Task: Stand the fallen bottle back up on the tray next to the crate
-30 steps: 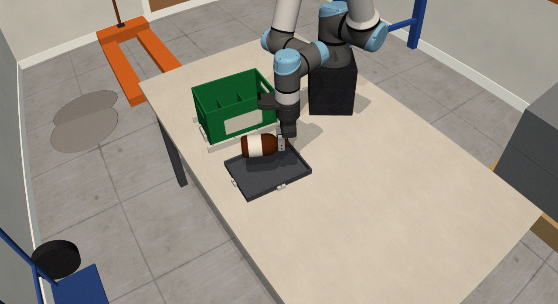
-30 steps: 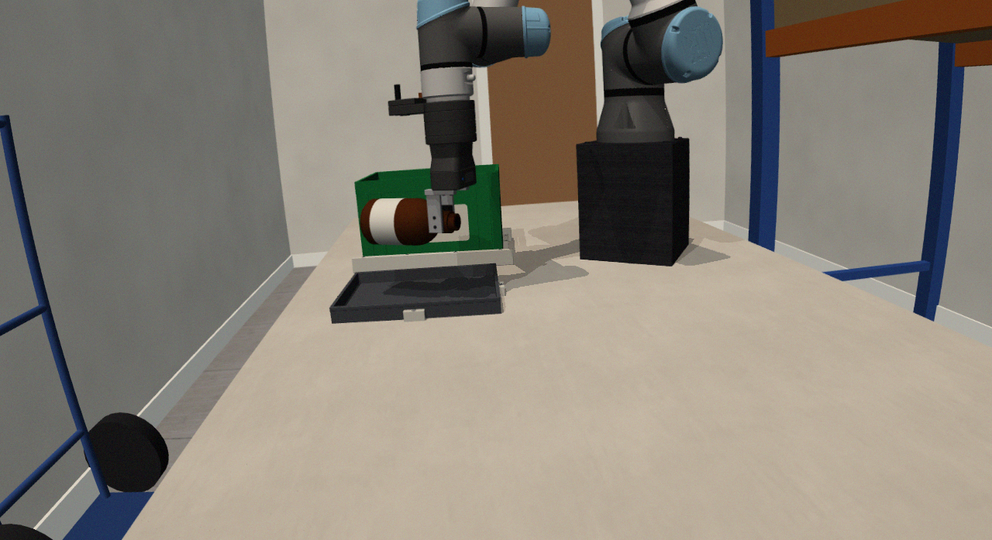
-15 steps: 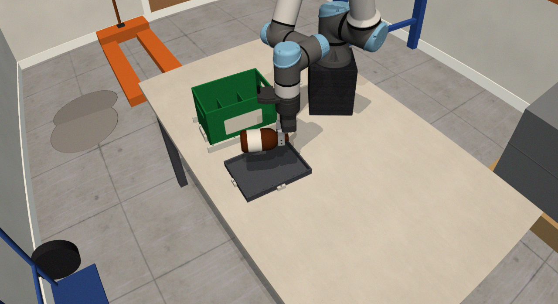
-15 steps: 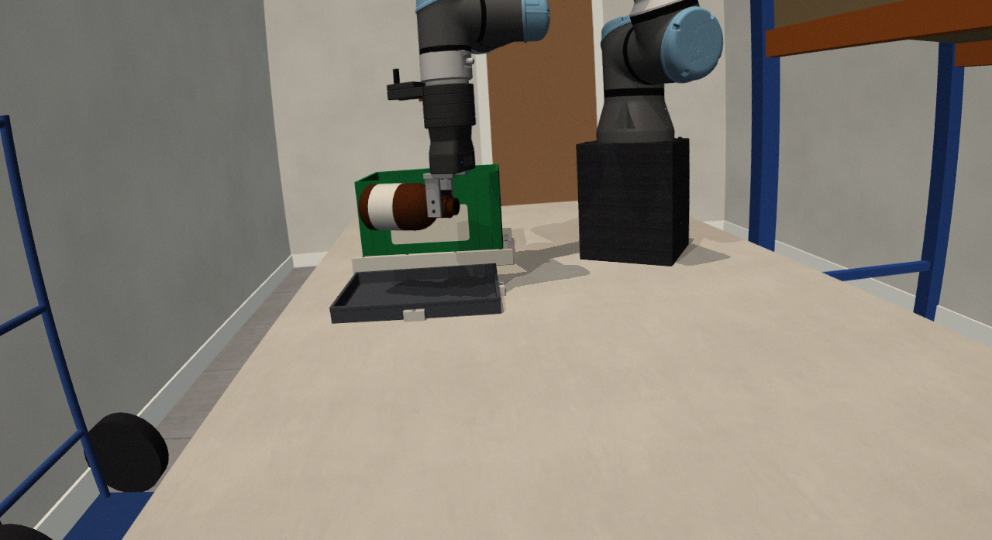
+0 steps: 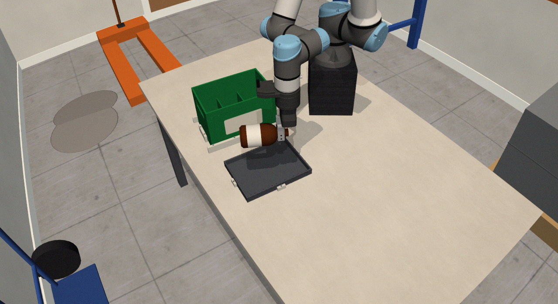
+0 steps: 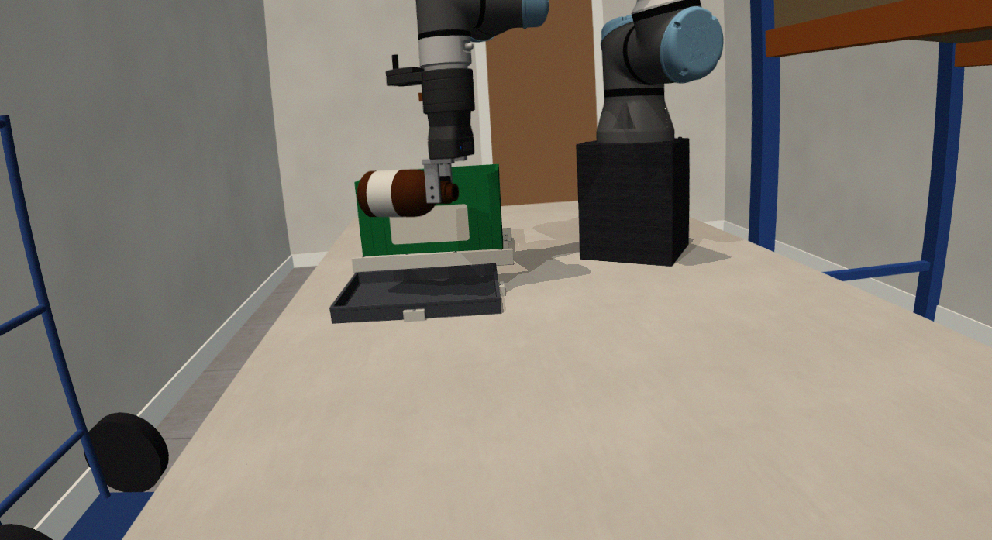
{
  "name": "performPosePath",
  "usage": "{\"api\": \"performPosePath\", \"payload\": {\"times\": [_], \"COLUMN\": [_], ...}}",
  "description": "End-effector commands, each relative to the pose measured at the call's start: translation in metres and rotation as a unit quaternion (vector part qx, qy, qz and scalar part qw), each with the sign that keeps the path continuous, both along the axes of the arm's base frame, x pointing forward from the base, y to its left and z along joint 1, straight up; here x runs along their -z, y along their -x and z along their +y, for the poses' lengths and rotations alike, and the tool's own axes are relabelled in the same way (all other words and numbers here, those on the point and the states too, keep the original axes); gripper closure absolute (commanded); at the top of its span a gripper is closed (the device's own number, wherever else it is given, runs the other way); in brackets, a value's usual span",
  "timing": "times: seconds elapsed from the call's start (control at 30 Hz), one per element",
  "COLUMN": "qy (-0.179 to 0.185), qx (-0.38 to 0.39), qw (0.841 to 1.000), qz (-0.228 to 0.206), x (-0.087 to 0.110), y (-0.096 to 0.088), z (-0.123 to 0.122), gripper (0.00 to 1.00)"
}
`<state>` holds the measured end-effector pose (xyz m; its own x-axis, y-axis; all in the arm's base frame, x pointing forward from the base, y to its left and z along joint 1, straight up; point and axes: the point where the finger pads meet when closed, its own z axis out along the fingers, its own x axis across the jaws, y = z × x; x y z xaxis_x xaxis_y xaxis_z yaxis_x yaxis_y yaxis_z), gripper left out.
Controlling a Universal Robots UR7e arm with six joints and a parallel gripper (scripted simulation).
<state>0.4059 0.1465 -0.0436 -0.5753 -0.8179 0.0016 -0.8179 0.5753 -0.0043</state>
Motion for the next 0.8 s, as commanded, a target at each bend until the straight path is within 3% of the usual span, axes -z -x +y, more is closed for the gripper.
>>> {"api": "performPosePath", "payload": {"times": [0.0,0.77], "qy": [0.000,0.000], "qx": [0.000,0.000], "qw": [1.000,1.000], "qz": [-0.001,-0.001], "x": [-0.006,-0.025], "y": [0.000,0.000], "z": [0.000,0.000], "gripper": [1.00,1.00]}}
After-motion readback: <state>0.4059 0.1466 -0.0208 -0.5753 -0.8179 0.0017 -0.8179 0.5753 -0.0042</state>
